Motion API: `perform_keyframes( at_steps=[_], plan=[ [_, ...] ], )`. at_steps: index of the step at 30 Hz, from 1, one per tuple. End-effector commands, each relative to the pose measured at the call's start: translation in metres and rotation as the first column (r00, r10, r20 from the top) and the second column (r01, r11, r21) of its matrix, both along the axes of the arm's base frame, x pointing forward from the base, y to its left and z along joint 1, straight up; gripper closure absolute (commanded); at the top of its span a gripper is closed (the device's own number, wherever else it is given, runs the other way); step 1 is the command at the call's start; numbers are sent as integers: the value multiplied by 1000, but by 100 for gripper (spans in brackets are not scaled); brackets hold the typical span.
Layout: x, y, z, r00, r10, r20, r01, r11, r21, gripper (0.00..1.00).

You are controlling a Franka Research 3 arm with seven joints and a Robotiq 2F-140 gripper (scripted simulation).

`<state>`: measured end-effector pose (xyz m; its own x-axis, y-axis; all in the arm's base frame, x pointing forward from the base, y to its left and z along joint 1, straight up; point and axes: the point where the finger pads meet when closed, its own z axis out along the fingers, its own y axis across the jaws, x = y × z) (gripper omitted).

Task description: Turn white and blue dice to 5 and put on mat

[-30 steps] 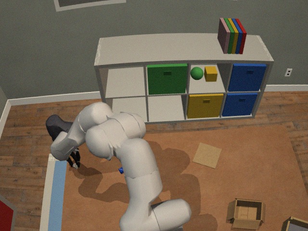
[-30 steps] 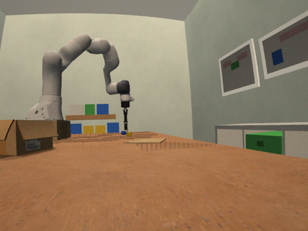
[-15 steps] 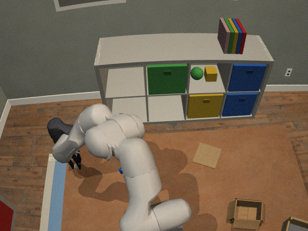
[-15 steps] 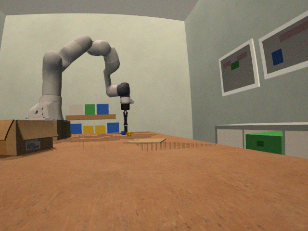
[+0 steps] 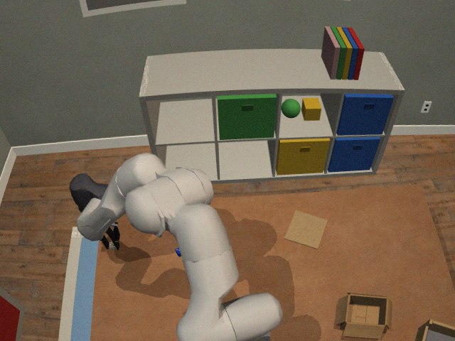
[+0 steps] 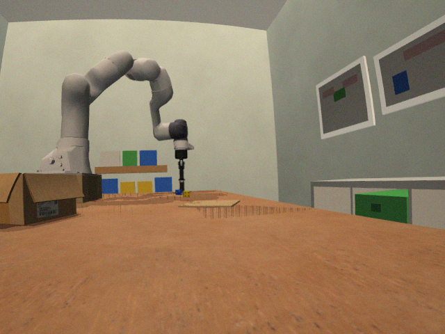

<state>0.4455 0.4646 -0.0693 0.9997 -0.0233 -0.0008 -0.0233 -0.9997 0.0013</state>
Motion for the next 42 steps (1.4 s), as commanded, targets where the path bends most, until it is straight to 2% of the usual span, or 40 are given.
perform_keyframes(
  at_steps=[1, 22, 23, 42],
  plan=[
    [1, 1, 0, 1000, -4, 4, 4, 1000, 3, 68],
    [1, 1, 0, 1000, -4, 4, 4, 1000, 3, 68],
    [1, 1, 0, 1000, -4, 4, 4, 1000, 3, 79],
    [1, 1, 0, 1000, -4, 4, 4, 1000, 3, 79]
  ],
)
